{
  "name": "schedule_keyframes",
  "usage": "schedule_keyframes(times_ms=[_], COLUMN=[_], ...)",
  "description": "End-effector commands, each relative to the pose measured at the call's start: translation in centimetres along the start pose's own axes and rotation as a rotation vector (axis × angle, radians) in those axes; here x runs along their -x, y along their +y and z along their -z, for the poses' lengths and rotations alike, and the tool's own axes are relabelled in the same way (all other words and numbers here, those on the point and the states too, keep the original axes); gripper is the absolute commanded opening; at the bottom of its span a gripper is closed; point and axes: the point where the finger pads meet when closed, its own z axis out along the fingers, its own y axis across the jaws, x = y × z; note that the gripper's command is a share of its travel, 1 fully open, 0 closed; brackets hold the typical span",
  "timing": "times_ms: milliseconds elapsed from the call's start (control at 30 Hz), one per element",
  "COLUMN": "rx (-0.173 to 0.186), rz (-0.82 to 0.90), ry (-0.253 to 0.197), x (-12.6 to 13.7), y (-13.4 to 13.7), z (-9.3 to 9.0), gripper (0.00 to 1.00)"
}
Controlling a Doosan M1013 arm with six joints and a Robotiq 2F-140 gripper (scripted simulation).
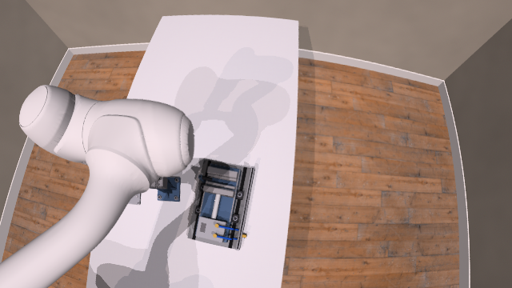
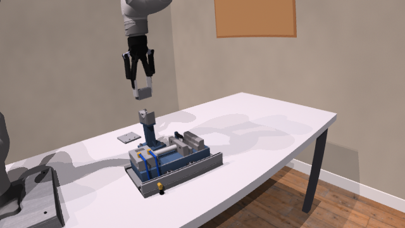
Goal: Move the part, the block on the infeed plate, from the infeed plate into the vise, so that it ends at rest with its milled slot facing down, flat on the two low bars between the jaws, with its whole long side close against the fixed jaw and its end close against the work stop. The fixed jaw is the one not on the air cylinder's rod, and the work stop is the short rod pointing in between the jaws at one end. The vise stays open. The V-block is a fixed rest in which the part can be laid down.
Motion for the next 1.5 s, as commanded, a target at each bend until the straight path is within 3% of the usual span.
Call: schedule_keyframes(times_ms=[0, 867, 1467], rx=[0.000, 0.000, 0.001], rz=[0.000, 0.000, 0.000], ry=[0.000, 0.008, 0.069], x=[0.00, 0.02, 0.19], y=[0.00, 0.01, 0.01], z=[0.01, 0.01, 0.00], gripper=[0.00, 0.00, 0.00])
